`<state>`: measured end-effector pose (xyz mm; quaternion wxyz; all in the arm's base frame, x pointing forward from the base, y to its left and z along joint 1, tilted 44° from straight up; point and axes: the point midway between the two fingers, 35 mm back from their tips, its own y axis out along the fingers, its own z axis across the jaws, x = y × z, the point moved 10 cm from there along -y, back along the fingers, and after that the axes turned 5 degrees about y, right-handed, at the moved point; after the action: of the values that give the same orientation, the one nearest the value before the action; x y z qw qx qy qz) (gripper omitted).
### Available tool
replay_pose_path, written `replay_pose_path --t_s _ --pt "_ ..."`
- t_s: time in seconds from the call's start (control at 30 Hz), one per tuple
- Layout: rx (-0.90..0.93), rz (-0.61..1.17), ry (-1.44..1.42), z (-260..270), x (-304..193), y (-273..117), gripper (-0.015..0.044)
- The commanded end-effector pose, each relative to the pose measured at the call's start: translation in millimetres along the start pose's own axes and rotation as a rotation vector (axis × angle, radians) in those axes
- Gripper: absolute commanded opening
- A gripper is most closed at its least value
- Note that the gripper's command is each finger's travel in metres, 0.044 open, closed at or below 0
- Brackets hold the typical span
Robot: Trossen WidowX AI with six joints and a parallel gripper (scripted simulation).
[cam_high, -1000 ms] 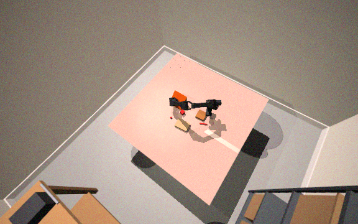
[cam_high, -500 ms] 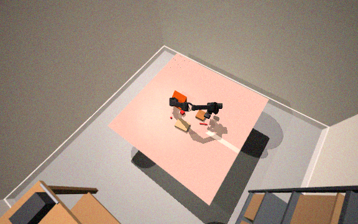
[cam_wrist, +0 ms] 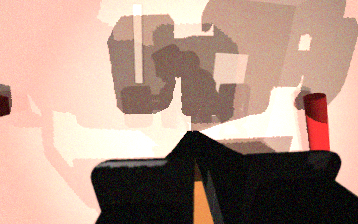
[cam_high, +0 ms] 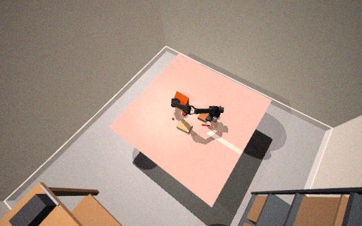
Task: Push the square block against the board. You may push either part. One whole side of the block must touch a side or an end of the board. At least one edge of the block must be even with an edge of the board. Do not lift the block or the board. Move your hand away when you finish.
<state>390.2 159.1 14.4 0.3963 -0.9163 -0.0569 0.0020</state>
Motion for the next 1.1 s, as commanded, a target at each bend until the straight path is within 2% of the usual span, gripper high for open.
replay_pose_path --t_s 0.0,0.47,1.07 --pt "-0.007 0.003 -0.009 0.0 -5.9 2.5 0.0" --pt "-0.007 0.003 -0.01 -1.0 -26.1 1.9 0.0" --pt "-0.007 0.002 -0.009 1.9 -0.8 1.6 0.0"
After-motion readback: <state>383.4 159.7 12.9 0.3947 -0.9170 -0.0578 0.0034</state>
